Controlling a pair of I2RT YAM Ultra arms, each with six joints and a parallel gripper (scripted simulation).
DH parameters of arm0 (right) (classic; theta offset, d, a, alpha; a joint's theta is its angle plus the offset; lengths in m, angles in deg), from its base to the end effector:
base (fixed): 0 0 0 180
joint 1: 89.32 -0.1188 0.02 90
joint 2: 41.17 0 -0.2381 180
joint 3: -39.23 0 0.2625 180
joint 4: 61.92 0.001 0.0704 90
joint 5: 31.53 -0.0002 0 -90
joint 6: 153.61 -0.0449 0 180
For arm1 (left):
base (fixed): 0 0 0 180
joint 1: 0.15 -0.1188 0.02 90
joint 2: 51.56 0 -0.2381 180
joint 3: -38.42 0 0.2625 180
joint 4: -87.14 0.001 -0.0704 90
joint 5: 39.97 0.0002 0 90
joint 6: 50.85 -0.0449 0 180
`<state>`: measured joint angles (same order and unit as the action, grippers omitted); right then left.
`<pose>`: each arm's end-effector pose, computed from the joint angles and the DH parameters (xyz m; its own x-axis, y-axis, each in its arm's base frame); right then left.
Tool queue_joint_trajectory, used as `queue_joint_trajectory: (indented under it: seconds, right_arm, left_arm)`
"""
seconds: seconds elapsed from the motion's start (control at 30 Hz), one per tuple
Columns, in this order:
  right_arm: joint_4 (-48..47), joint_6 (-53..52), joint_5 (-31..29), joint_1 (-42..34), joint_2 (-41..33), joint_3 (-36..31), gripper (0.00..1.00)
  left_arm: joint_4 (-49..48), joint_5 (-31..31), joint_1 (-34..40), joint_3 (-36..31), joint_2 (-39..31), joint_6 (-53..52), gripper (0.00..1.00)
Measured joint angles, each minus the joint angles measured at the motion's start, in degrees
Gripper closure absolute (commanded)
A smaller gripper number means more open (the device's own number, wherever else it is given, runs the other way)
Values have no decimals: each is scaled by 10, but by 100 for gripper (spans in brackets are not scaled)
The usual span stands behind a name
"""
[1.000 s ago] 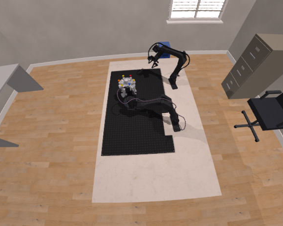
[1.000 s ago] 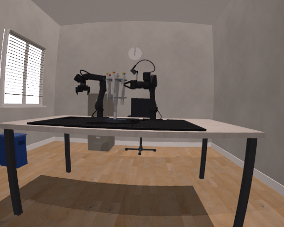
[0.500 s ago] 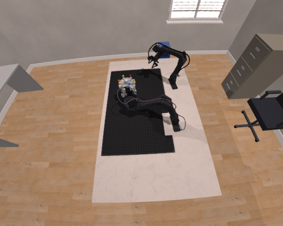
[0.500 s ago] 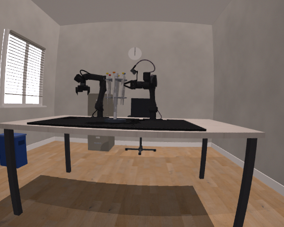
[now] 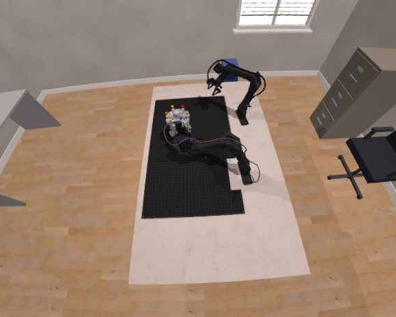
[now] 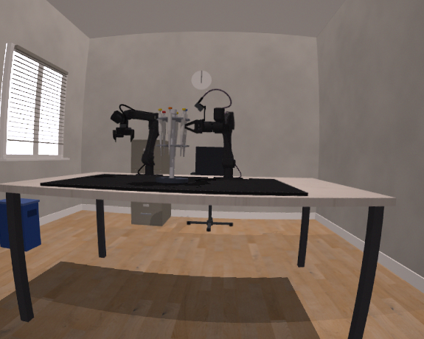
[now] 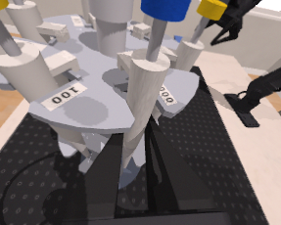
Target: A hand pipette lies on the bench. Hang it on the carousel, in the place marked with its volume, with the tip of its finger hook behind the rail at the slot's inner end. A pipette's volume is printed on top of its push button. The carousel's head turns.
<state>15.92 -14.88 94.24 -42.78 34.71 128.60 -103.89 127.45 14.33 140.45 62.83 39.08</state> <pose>0.2008 -0.1723 0.3146 -0.7208 -0.1259 -0.6816 -0.1924 0.9811 0.0222 0.4297 -0.1552 0.2774 -0.0213 0.0058 -0.9998 0.9992 -0.0331 -0.0214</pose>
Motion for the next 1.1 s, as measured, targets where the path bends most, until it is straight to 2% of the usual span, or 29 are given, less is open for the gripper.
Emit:
queue_joint_trajectory:
  seconds: [1.1]
  right_arm:
    - [0, 0, 0, 0, 0, 0, 0]
  left_arm:
    - [-9, 3, 0, -8, 3, 0, 88]
